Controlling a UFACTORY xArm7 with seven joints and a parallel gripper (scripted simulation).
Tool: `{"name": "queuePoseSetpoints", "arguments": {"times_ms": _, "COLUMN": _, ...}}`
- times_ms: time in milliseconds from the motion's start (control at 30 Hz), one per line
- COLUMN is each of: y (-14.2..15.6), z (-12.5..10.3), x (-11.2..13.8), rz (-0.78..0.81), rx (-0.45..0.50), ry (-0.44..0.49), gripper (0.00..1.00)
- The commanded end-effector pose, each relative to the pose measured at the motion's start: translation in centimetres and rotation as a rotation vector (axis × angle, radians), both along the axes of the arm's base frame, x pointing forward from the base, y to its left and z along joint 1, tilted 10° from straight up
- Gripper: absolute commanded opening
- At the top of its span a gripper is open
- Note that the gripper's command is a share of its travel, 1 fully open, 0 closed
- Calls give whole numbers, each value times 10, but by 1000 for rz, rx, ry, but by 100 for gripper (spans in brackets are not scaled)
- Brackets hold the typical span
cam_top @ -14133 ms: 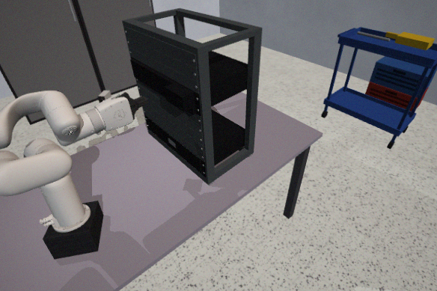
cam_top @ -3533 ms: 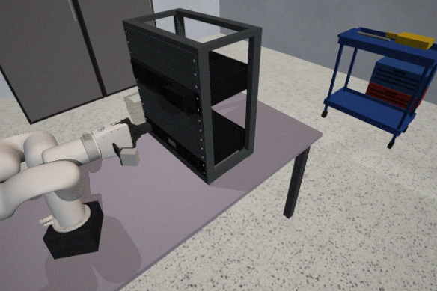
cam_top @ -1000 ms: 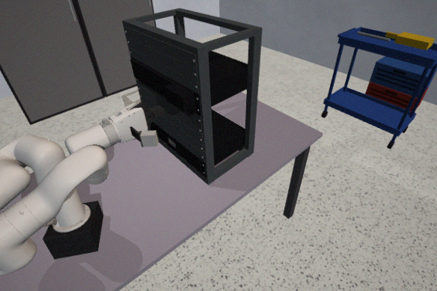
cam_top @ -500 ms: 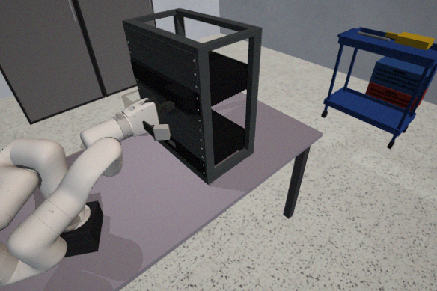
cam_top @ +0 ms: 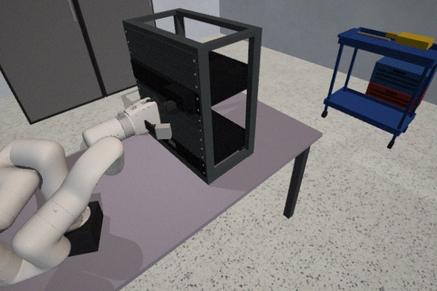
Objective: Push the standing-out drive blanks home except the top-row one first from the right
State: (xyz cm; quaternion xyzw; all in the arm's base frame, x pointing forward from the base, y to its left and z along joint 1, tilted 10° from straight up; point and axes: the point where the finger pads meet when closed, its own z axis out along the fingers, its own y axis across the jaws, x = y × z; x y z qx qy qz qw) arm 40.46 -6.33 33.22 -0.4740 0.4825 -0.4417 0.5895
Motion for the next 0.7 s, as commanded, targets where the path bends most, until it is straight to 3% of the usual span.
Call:
{"name": "queuePoseSetpoints", "arguments": {"times_ms": 0, "y": 1, "z": 1, "x": 4, "rz": 0, "rx": -2, "ry": -1, "gripper": 0}}
{"name": "queuePoseSetpoints", "arguments": {"times_ms": 667, "y": 2, "z": 2, "x": 14, "rz": 0, "rx": -2, "ry": -1, "gripper": 0}}
